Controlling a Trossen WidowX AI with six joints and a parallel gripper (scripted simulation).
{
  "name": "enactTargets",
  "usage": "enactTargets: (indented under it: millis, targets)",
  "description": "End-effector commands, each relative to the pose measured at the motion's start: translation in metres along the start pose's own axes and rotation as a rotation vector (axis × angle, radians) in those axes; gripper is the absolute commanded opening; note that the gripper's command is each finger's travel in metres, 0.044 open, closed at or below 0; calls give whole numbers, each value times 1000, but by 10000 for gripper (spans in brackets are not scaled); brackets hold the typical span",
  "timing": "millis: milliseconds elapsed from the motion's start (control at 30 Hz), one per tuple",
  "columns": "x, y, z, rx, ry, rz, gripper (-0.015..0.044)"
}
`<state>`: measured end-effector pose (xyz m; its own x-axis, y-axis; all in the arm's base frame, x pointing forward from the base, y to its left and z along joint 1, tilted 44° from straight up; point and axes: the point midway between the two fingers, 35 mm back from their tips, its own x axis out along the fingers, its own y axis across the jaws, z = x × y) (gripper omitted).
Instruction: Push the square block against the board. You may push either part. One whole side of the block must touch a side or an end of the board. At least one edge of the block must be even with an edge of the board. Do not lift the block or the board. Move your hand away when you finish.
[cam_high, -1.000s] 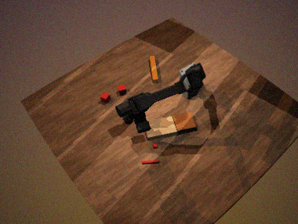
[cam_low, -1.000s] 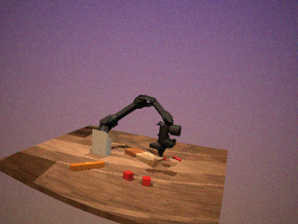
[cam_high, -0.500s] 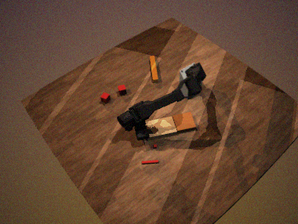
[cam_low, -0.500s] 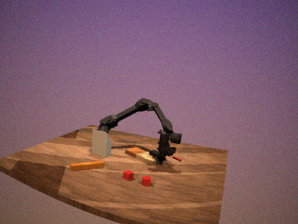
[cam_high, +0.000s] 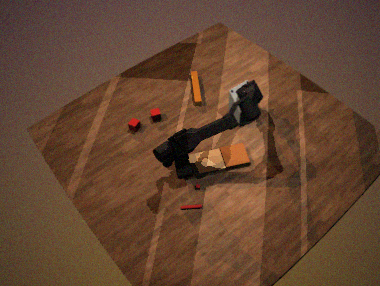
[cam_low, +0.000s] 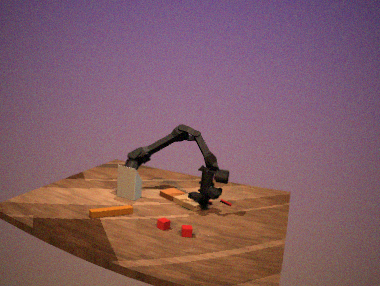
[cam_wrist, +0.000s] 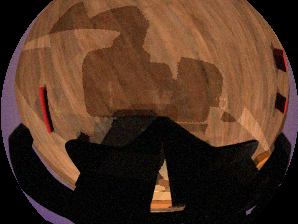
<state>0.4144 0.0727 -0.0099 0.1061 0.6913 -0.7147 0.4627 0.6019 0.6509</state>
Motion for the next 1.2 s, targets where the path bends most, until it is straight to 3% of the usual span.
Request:
enactTargets:
  millis: [0,1167]
  targets:
    - [0,0,-8,6,2,1,0]
    - [0,2,32,4,0,1,0]
